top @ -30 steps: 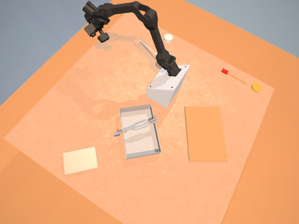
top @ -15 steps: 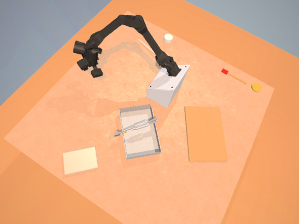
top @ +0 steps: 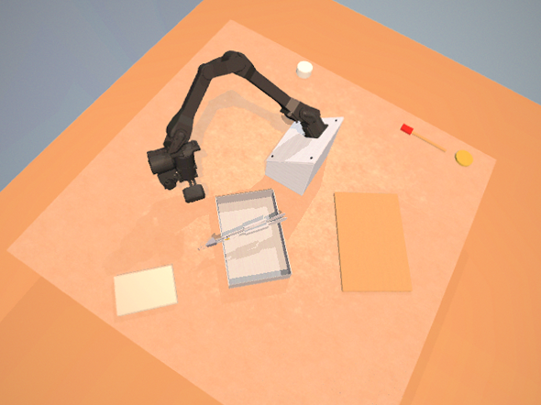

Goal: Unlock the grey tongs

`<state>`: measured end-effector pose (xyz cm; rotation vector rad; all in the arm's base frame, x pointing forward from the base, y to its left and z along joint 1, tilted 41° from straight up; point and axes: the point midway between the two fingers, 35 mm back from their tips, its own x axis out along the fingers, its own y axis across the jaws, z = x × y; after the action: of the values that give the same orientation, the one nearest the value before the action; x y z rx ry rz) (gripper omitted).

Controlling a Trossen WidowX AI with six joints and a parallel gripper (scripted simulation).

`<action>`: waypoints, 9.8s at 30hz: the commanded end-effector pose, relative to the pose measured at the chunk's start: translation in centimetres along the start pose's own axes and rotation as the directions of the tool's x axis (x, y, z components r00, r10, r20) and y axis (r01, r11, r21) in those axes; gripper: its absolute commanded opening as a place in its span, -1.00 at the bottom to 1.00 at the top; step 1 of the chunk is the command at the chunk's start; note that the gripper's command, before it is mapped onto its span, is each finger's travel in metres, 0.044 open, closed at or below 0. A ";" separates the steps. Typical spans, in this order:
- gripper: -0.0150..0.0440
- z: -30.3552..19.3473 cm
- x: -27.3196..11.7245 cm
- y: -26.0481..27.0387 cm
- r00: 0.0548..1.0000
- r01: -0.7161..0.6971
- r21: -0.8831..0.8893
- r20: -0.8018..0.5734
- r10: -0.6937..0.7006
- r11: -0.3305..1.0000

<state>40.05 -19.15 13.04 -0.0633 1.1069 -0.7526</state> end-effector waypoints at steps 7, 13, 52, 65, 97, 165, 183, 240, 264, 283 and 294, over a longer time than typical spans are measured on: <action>1.00 -7.9 0.6 14.4 0.996 0.035 0.004 -0.079 -0.035 0.999; 1.00 -8.8 0.6 15.4 0.996 0.031 0.002 -0.080 -0.030 1.000; 1.00 -14.7 3.1 20.0 0.989 0.131 0.017 -0.070 -0.130 0.991; 1.00 -14.8 5.2 19.7 0.989 0.132 0.017 -0.069 -0.131 0.991; -0.07 -14.9 7.5 19.3 0.990 0.129 0.025 -0.068 -0.127 0.991; -1.00 -26.5 -4.9 32.4 0.990 0.085 -0.250 -0.085 -0.110 0.964; -1.00 -35.2 -5.5 36.1 0.991 0.062 -0.385 -0.088 -0.104 0.921; -1.00 -56.4 -5.8 35.1 0.708 0.084 -0.619 0.588 0.390 0.781; -1.00 -57.3 -7.1 34.3 0.486 0.020 -0.642 0.676 0.553 0.767; -1.00 -57.3 -7.1 34.3 0.486 0.020 -0.642 0.676 0.553 0.767; -1.00 -56.8 -6.3 34.8 0.617 0.061 -0.627 0.635 0.464 0.777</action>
<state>9.28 28.19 -22.75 -0.7244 0.3718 -0.0152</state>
